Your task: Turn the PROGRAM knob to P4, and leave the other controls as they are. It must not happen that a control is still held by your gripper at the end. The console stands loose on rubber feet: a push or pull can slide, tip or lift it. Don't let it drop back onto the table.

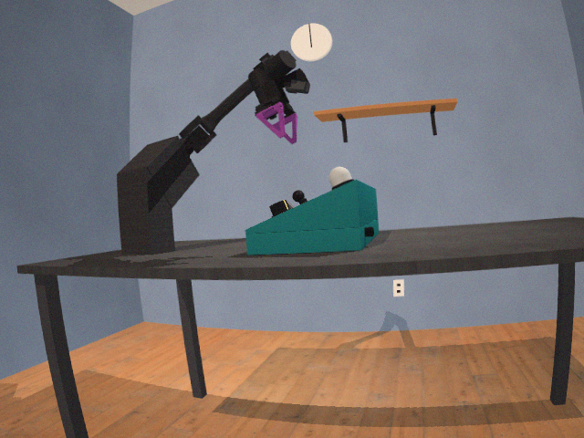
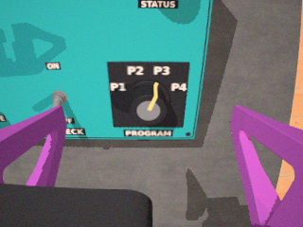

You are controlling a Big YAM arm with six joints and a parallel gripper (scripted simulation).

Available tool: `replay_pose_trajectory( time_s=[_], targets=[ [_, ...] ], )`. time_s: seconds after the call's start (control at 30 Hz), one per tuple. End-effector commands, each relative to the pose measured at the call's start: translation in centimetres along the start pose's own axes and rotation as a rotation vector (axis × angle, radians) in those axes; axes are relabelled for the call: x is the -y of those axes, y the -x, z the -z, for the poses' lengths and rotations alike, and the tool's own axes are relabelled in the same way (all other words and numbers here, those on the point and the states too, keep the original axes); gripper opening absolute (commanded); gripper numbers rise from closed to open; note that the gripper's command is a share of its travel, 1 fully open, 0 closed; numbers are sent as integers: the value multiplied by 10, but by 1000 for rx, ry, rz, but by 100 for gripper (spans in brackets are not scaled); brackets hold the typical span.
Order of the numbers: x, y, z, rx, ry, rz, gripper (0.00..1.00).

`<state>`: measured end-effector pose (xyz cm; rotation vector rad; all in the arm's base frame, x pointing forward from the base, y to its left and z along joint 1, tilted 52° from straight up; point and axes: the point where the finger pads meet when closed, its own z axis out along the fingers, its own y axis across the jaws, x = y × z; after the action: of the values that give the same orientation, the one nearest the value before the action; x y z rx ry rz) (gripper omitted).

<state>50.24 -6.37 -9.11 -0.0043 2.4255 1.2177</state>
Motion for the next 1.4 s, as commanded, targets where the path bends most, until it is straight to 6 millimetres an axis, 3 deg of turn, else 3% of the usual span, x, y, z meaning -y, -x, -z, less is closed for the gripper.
replay_pose_trajectory(
  time_s=[0.0,0.23,0.27,0.6,0.7,0.8,0.87,0.93,0.97,1.03,1.07,1.13,1.23,1.37],
  targets=[
    [1,9,-1,3,-3,-1,100],
    [1,9,-1,3,-3,-1,100],
    [1,9,-1,3,-3,-1,70],
    [1,9,-1,3,-3,-1,70],
    [12,-16,11,28,-16,1,70],
    [11,-66,9,26,-15,1,70],
    [9,-84,9,25,-15,1,70],
    [8,-83,10,27,-16,4,70],
    [12,-59,15,50,-27,46,70],
    [12,-59,15,50,-27,46,70],
    [1,-55,8,38,-18,71,70],
    [0,-55,6,32,-15,75,70],
    [-2,-82,3,7,-2,12,70],
    [2,-69,5,18,-8,33,70]
  ],
)
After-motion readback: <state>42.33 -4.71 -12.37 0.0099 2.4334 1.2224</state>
